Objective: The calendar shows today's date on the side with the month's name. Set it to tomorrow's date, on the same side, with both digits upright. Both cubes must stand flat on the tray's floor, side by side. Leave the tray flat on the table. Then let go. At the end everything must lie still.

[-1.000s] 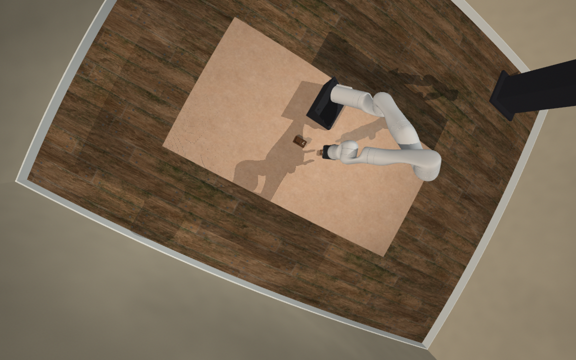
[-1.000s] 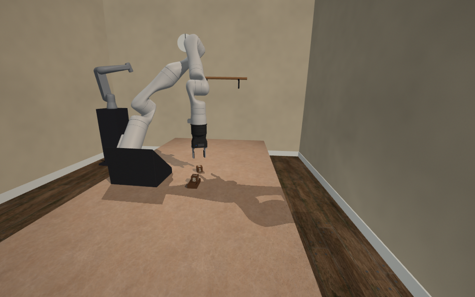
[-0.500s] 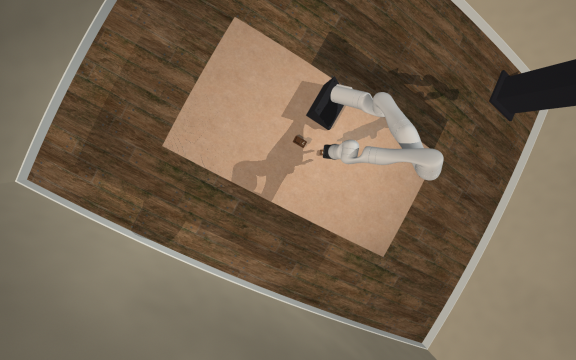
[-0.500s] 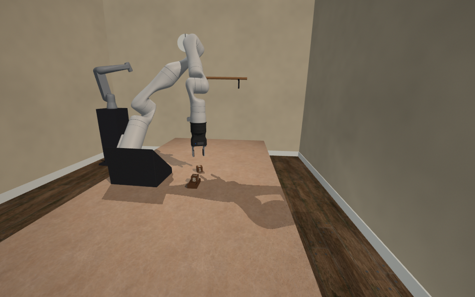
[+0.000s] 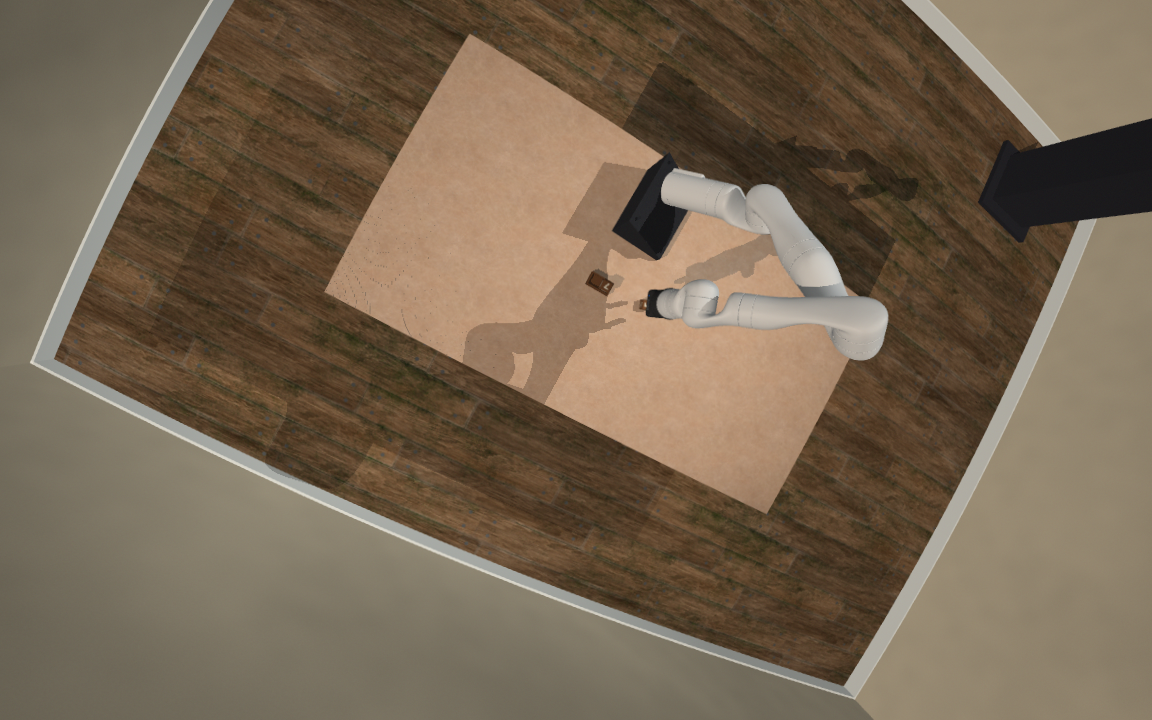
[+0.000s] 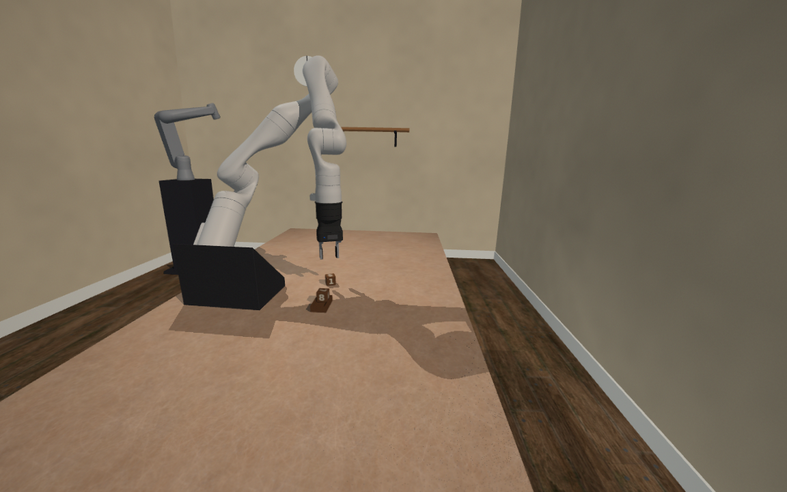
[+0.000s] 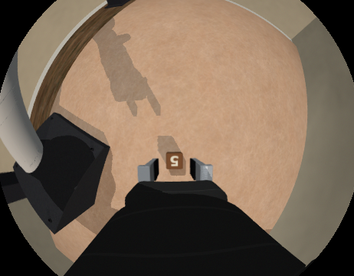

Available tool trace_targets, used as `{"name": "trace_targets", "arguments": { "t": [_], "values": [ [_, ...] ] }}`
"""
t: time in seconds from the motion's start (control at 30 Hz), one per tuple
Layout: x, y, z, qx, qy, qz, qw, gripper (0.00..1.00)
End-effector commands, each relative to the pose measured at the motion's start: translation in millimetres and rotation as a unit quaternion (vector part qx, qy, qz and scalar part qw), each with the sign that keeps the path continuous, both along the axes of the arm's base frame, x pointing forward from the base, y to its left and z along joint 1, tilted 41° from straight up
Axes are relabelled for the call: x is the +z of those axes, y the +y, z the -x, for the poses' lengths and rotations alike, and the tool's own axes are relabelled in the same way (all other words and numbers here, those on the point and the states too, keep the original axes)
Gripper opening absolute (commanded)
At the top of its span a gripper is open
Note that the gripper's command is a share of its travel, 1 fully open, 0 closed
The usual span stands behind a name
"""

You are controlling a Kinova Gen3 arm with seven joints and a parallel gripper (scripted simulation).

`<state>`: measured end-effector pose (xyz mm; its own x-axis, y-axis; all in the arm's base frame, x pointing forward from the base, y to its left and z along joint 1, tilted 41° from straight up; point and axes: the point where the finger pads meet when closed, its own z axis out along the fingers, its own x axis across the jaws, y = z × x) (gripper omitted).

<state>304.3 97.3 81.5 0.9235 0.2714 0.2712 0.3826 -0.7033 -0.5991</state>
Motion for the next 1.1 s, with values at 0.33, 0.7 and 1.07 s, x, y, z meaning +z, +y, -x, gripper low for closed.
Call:
{"name": "trace_targets", "arguments": {
  "t": [0.33, 0.7, 1.07],
  "values": [
    [0.2, -0.5, -0.4, -0.001, 0.0, 0.0, 1.0, 0.87],
    [0.2, -0.5, -0.4, -0.001, 0.0, 0.0, 1.0, 0.87],
    [-2.8, 2.2, -0.6, 0.0, -0.001, 0.0, 1.0, 0.87]
  ]
}}
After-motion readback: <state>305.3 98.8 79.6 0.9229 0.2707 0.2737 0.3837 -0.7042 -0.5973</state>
